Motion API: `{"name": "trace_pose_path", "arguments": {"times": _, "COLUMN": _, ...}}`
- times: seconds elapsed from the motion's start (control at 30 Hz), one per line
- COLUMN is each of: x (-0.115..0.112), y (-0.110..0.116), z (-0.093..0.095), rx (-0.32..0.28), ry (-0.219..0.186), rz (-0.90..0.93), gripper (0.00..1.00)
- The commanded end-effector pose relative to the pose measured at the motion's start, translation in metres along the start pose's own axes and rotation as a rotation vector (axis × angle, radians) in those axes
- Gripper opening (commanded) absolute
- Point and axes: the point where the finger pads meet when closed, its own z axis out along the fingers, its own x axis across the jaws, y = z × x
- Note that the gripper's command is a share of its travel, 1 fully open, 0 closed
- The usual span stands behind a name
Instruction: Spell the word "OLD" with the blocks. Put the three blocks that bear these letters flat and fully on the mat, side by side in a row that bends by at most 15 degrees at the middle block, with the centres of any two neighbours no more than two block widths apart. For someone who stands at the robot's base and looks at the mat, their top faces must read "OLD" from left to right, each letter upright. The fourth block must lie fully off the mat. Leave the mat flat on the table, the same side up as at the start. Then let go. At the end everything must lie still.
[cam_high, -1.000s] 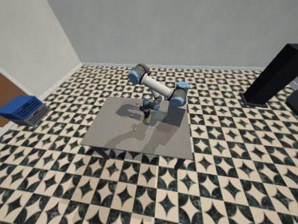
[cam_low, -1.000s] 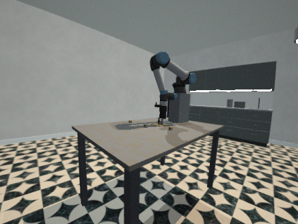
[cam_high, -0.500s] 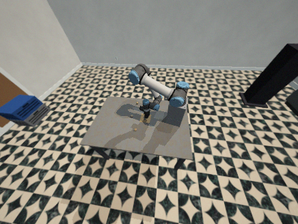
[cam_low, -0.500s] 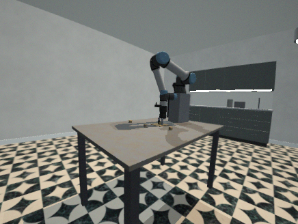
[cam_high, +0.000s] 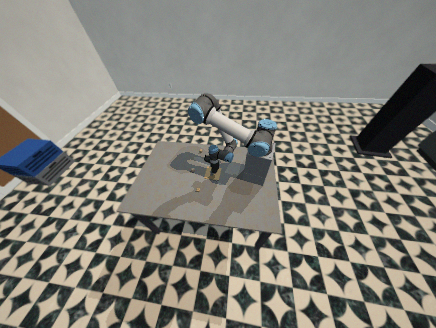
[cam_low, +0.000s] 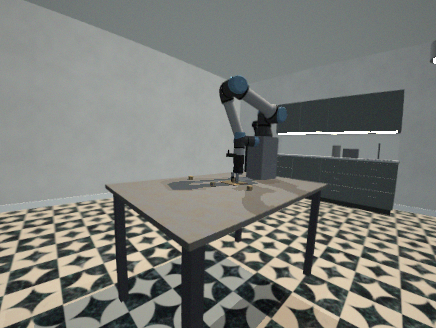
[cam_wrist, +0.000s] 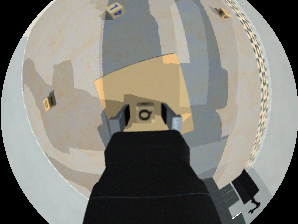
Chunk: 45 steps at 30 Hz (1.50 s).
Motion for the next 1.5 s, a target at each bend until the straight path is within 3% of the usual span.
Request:
{"name": "trace_pose_path", "arguments": {"times": 0.0, "x": -0.0001, "y": -0.0005, "z": -0.0004, "rx": 0.001, "ry": 0.0, "rz": 0.0, "gripper": 1.0}}
{"name": "trace_pose_path", "arguments": {"times": 0.03, "x": -0.0001, "y": -0.0005, "z": -0.0004, "rx": 0.001, "ry": 0.0, "rz": 0.0, "gripper": 0.79}}
{"name": "trace_pose_path", "arguments": {"times": 0.57, "x": -0.0001, "y": -0.0005, "z": -0.0004, "rx": 0.001, "ry": 0.0, "rz": 0.0, "gripper": 0.79}}
{"name": "trace_pose_path", "arguments": {"times": 0.6, "x": -0.0001, "y": -0.0005, "z": -0.0004, "rx": 0.001, "ry": 0.0, "rz": 0.0, "gripper": 0.49}}
{"name": "trace_pose_path", "arguments": {"times": 1.47, "x": -0.0001, "y": -0.0005, "z": -0.0004, "rx": 0.001, "ry": 0.0, "rz": 0.0, "gripper": 0.49}}
